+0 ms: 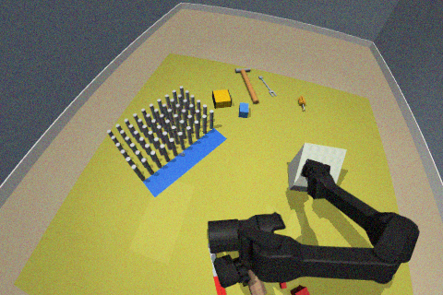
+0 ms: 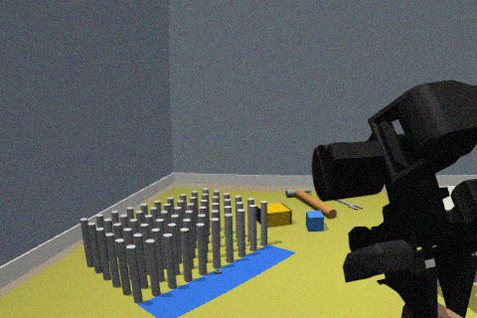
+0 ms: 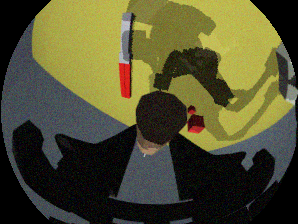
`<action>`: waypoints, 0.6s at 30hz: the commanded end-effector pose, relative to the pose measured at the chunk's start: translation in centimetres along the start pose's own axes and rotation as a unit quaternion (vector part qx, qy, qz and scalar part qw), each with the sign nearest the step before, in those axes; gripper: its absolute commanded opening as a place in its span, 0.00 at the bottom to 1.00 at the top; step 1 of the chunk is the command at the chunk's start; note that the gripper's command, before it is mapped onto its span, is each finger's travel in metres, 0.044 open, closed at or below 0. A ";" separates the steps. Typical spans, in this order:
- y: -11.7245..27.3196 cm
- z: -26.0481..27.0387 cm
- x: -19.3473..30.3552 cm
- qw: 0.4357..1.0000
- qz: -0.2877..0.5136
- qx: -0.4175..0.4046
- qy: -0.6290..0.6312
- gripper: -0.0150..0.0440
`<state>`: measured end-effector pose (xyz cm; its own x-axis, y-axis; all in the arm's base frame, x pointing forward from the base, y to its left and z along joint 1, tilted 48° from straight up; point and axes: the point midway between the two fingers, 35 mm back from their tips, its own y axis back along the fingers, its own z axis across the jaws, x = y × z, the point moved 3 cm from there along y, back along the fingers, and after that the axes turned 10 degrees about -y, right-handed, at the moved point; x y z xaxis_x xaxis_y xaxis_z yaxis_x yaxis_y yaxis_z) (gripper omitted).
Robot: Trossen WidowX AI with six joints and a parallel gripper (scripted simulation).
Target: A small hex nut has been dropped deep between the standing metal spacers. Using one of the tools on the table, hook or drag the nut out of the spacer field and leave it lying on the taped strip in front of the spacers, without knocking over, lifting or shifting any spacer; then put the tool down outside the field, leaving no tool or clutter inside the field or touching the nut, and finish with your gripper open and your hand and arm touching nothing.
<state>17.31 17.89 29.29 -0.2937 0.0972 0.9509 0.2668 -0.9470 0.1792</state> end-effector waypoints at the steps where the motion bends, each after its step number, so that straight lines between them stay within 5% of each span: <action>1: -0.1 0.0 -0.1 1.000 -0.001 0.001 -0.001 0.25; 18: -0.6 0.1 -0.8 1.000 -0.006 0.005 0.000 0.25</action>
<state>17.47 18.41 28.54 -0.2980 0.1066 0.9486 0.2720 -0.9431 0.1914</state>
